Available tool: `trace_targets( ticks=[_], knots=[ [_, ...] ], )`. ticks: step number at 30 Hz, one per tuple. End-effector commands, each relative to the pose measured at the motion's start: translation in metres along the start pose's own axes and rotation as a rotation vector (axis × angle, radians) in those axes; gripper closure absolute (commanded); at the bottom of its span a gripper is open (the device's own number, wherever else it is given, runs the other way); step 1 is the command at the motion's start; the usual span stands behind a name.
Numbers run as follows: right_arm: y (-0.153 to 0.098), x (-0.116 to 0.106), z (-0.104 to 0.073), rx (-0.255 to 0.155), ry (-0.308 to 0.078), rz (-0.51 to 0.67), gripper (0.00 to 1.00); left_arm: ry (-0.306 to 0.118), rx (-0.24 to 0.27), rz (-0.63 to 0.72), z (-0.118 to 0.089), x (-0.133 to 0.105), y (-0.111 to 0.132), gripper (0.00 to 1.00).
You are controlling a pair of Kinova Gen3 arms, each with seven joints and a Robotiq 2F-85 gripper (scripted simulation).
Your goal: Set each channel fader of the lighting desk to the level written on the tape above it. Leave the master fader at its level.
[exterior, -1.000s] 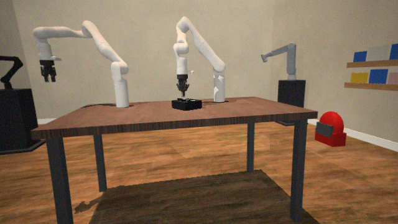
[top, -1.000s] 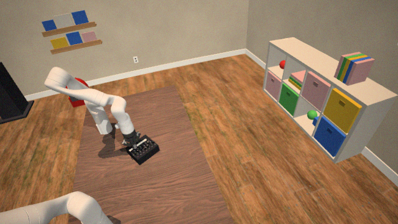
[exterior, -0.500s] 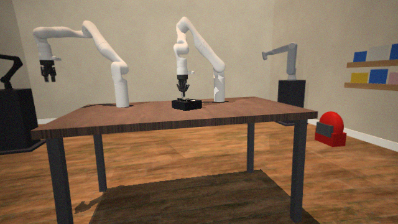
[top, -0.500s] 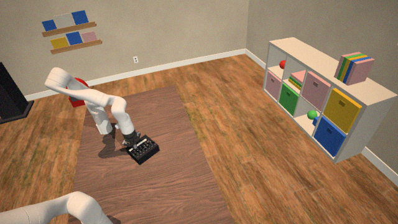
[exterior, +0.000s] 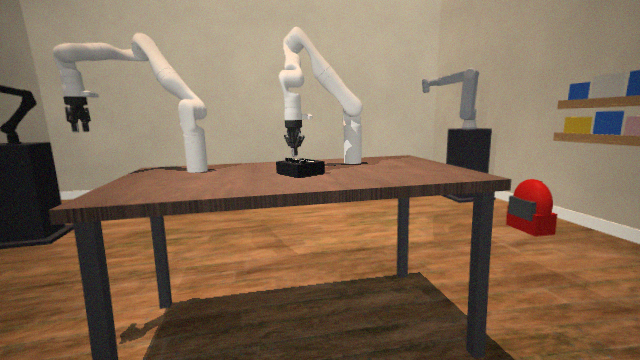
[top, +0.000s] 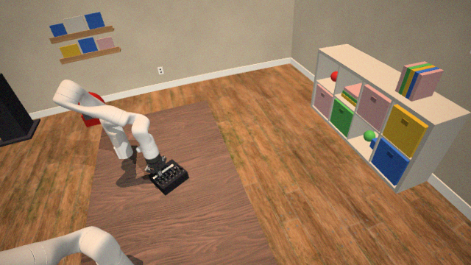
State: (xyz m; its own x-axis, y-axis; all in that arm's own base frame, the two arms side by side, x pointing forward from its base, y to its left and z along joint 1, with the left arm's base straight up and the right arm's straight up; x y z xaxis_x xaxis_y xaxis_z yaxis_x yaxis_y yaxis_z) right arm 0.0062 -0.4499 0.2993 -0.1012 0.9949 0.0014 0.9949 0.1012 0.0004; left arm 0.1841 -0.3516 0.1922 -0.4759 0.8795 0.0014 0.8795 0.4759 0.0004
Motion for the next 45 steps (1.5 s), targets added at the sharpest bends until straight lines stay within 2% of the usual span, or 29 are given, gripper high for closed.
trace_targets(
  ticks=[1,23,45],
  knots=[
    [0.000,0.000,-0.001,0.000,-0.002,0.000,0.002,-0.001,0.000,0.000,0.000,0.000,0.000,0.903],
    [0.000,0.000,-0.001,0.000,-0.002,0.000,0.002,-0.001,0.000,0.000,0.000,0.000,0.000,0.903],
    [0.000,0.000,-0.001,0.000,-0.002,0.000,0.002,-0.001,0.000,0.000,0.011,0.000,0.000,0.903]
  ],
)
Point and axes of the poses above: on each arm, the point where the finger pads meet when closed, its own z axis out along the fingers, its own y axis across the jaws, x = y × z, the point moved 10 cm from there along -z, back along the fingers, and after that the axes turned 5 degrees about -z, right-handed, at the moved point
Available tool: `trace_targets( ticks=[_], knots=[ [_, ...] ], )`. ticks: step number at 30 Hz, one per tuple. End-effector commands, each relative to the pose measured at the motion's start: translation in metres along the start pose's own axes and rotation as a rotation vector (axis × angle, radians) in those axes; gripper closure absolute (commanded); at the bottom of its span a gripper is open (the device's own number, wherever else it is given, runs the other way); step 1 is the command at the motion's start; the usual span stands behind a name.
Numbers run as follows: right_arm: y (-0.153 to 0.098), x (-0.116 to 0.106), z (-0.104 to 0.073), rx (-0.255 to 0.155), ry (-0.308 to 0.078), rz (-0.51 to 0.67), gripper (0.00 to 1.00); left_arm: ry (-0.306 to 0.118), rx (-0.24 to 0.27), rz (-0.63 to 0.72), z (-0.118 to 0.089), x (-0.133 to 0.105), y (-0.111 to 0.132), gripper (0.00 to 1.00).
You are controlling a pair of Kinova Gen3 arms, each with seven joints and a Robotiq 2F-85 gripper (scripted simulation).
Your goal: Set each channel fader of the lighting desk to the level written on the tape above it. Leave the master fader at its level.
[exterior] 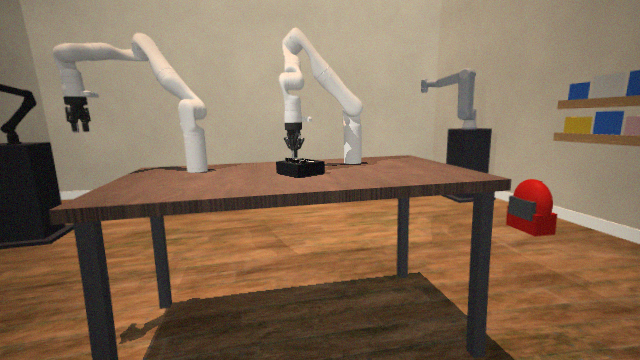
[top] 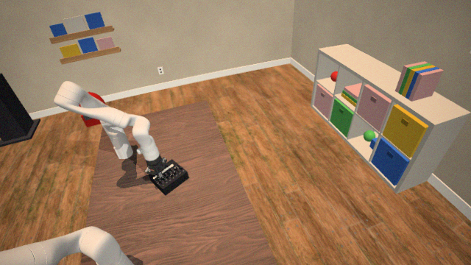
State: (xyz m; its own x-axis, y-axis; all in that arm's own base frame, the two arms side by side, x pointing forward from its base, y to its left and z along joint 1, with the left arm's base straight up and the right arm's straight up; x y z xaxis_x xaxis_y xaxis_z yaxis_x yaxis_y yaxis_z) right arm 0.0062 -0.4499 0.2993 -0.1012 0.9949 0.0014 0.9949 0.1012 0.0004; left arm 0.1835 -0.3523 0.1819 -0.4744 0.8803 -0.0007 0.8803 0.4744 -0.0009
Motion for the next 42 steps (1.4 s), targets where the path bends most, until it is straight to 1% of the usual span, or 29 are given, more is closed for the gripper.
trace_targets(
  ticks=[1,24,42],
  knots=[
    [0.0001,-0.0001,-0.0007,0.000,-0.002,0.000,0.002,0.001,-0.001,-0.002,0.0007,0.0001,0.0008,0.903],
    [0.0001,-0.0001,-0.0007,0.000,-0.002,0.000,0.002,0.001,-0.001,-0.002,0.0011,-0.0005,0.0008,0.903],
    [0.0001,-0.0001,-0.0007,0.000,-0.002,0.000,0.002,0.001,-0.001,-0.002,0.0011,-0.0069,0.0002,0.903]
  ],
)
Point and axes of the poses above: on each arm, the point where the finger pads meet when closed, its own z axis out along the fingers, its own y axis across the jaws, x = y × z, the point moved 10 cm from there along -z, back along the fingers, and after that the axes turned 5 degrees about -z, right-handed, at the moved point
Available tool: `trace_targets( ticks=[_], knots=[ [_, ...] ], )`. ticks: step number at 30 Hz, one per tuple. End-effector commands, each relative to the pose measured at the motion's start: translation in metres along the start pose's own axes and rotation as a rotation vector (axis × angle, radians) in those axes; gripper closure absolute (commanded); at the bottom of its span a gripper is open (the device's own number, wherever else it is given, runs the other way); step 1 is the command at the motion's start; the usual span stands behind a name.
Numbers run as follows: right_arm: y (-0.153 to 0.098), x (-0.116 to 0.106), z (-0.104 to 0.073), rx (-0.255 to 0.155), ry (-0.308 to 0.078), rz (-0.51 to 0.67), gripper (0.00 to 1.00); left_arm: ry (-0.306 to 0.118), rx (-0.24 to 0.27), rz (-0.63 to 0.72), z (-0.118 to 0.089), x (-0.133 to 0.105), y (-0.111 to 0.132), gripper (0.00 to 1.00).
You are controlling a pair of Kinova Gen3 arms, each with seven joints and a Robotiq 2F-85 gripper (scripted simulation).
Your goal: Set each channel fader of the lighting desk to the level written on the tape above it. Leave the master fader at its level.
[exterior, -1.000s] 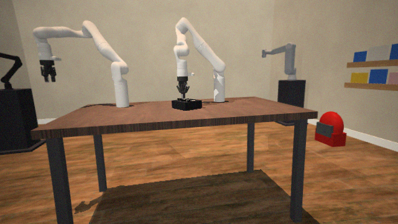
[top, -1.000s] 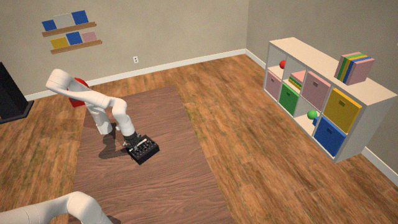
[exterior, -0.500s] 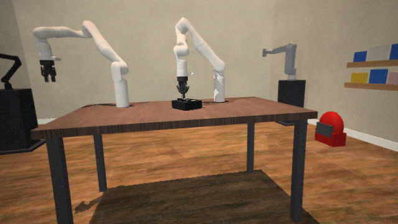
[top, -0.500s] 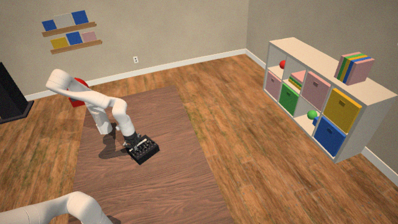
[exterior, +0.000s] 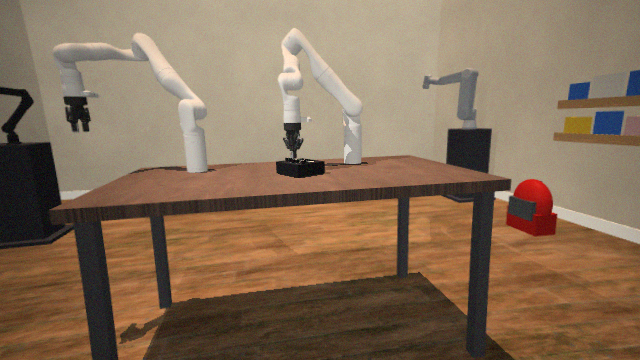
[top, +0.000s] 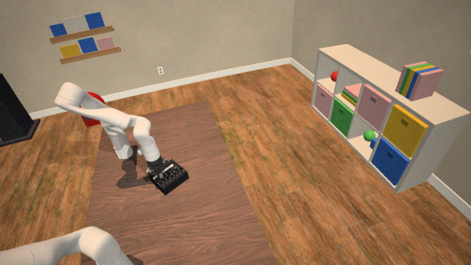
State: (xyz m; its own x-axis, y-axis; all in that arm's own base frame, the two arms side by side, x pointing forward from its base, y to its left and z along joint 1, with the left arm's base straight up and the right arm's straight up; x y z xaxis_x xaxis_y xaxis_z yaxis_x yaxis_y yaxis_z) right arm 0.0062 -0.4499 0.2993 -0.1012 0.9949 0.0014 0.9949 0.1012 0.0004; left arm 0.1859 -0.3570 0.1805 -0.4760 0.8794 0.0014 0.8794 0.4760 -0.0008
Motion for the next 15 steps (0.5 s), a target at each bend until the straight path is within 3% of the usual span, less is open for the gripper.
trace_targets(
  ticks=[1,15],
  knots=[
    [0.0001,-0.0001,-0.0007,0.000,-0.002,0.000,0.002,-0.001,-0.001,0.000,-0.0003,-0.0023,0.0003,0.903],
    [0.0001,-0.0001,-0.0007,0.000,-0.002,0.000,0.002,-0.001,-0.001,0.000,-0.0003,-0.0094,-0.0003,0.903]
  ],
)
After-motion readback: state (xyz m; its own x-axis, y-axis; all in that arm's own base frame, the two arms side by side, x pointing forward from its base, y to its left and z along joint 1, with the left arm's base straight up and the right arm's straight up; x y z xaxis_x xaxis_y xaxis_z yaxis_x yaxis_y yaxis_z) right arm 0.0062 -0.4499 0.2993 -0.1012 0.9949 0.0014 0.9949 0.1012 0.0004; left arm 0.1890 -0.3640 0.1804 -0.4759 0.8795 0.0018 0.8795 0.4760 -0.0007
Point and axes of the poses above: on each arm, the point where the finger pads meet when closed, its own z axis out along the fingers, its own y axis across the jaws, x = y × z, the point moved 10 cm from there along -z, back along the fingers, and after that the axes turned 5 degrees about -z, right-handed, at the moved point
